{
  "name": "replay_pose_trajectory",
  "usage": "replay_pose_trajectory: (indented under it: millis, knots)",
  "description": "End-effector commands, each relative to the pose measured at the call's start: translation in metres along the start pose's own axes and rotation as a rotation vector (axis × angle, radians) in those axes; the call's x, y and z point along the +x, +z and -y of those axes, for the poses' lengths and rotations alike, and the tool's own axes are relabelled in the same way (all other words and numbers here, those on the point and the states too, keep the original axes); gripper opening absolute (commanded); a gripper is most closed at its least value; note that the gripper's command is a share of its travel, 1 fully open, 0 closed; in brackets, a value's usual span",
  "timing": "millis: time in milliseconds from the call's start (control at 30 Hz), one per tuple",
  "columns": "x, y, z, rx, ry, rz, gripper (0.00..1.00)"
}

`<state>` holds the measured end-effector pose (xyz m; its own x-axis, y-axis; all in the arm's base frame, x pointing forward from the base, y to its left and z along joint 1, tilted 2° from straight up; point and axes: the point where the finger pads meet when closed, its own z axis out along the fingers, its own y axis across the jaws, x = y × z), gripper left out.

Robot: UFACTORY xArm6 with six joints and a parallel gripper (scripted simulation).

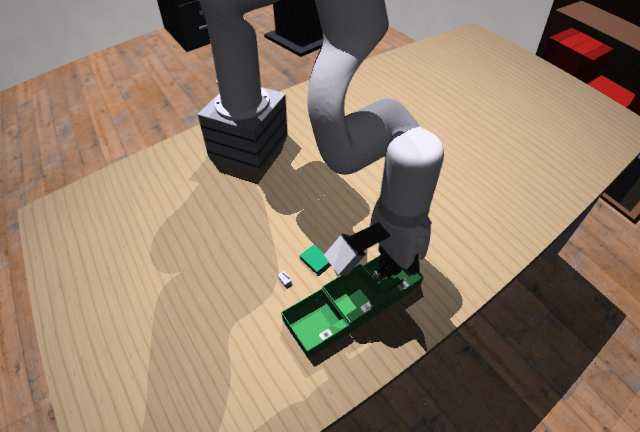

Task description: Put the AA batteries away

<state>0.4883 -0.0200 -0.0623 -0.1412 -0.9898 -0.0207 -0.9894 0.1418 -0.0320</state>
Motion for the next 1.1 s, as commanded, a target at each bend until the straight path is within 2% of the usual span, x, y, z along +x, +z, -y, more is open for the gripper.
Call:
replay_pose_trajectory:
  millis: [0,167,200,767,1067]
  knots:
    - [-0.0002,-0.0011,0.0016,0.004,0.000,0.000,0.00]
    - [-0.0002,-0.0011,0.0014,0.004,0.000,0.000,0.00]
    - [-0.0002,-0.0011,0.0014,0.004,0.000,0.000,0.28]
    - [-0.0002,-0.0012,0.0014,0.004,0.000,0.000,0.28]
    - [-0.0002,-0.0105,0.0014,0.004,0.000,0.000,0.28]
